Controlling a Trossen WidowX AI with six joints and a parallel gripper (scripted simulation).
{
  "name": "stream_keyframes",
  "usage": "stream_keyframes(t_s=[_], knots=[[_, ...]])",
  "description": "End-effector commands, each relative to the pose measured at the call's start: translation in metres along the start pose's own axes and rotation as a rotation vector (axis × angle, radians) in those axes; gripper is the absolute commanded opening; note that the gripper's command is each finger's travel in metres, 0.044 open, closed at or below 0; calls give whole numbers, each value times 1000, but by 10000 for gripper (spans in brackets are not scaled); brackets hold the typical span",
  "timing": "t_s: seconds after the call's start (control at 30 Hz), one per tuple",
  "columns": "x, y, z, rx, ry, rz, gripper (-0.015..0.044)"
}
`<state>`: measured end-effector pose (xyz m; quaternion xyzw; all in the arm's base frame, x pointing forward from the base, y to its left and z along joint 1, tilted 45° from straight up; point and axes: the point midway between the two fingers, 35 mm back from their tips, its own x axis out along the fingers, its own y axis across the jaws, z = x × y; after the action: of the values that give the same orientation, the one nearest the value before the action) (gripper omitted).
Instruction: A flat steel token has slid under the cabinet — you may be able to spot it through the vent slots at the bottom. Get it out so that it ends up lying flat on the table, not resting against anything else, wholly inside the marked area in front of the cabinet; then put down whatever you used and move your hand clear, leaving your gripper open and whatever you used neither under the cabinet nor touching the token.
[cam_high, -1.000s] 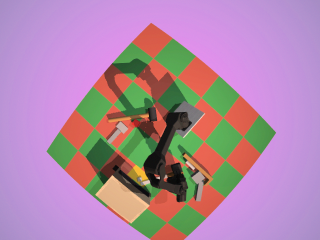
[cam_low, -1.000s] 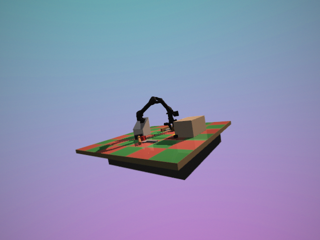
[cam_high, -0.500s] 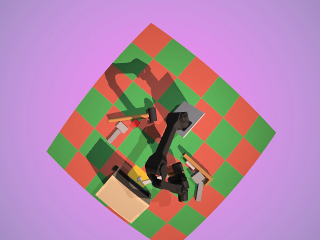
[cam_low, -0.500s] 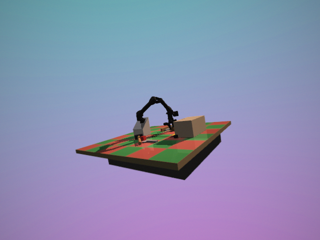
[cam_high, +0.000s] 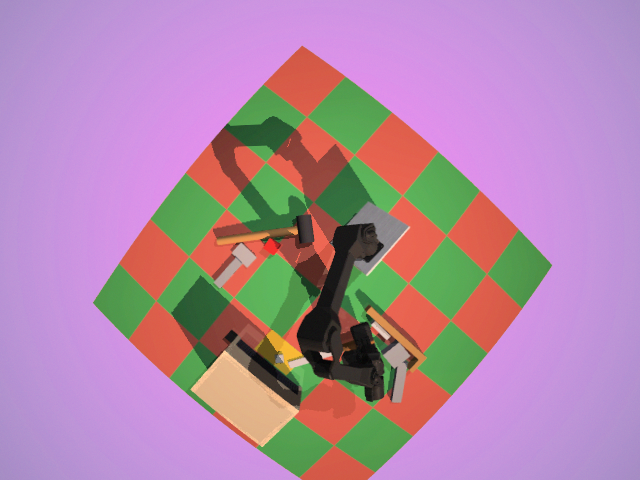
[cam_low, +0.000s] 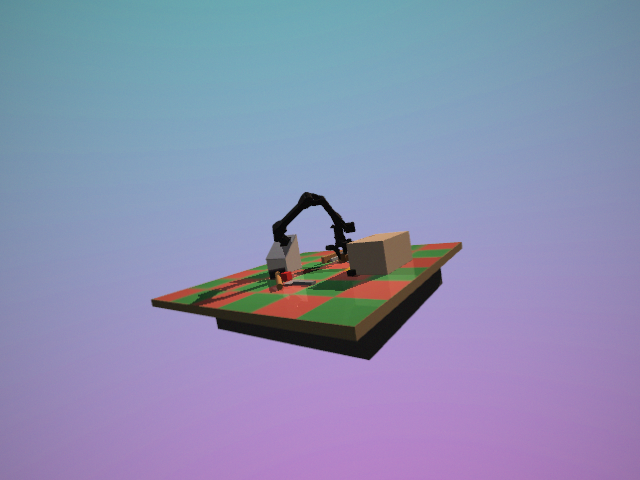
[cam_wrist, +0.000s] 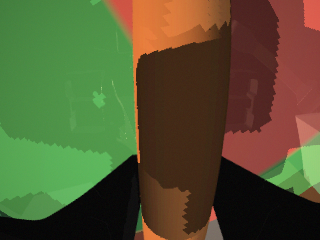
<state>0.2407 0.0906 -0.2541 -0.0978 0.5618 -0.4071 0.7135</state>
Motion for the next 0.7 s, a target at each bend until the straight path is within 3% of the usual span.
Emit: stream_keyframes(t_s=[0.0,0.57,0.67], knots=[[-3,1,-8,0,-8,7,0],[-2,1,-36,-1,-6,8,0],[0,0,-32,-2,1,0,79]])
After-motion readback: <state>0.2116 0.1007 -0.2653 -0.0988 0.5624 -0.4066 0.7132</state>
